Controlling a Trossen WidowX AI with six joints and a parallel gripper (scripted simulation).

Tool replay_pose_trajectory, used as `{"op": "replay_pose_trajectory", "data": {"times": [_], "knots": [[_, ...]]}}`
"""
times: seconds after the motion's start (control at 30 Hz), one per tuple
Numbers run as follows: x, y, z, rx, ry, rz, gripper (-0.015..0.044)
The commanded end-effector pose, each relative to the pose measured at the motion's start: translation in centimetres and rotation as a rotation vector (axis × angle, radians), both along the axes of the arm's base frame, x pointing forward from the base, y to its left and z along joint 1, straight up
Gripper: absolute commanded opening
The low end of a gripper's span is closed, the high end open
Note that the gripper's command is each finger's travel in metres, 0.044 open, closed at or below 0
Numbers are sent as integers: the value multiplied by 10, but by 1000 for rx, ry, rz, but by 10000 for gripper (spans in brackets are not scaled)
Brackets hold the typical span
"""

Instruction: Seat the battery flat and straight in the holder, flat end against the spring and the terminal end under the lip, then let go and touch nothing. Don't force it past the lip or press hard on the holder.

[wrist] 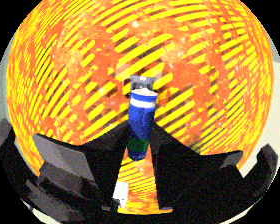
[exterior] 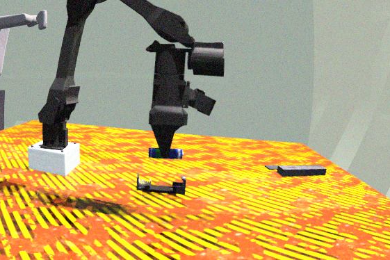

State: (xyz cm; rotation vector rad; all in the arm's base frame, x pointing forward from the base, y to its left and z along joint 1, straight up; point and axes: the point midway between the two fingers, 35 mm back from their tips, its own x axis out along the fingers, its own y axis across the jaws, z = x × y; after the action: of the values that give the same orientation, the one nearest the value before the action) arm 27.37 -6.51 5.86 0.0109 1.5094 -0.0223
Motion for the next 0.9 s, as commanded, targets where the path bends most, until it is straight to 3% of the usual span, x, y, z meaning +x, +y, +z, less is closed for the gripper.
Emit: {"op": "replay_pose_trajectory", "data": {"times": [0.0,0.47,0.87], "knots": [[2,0,-6,2,-47,5,61],[5,1,-31,-3,-218,-3,61],[5,1,-33,-2,-249,-3,61]]}}
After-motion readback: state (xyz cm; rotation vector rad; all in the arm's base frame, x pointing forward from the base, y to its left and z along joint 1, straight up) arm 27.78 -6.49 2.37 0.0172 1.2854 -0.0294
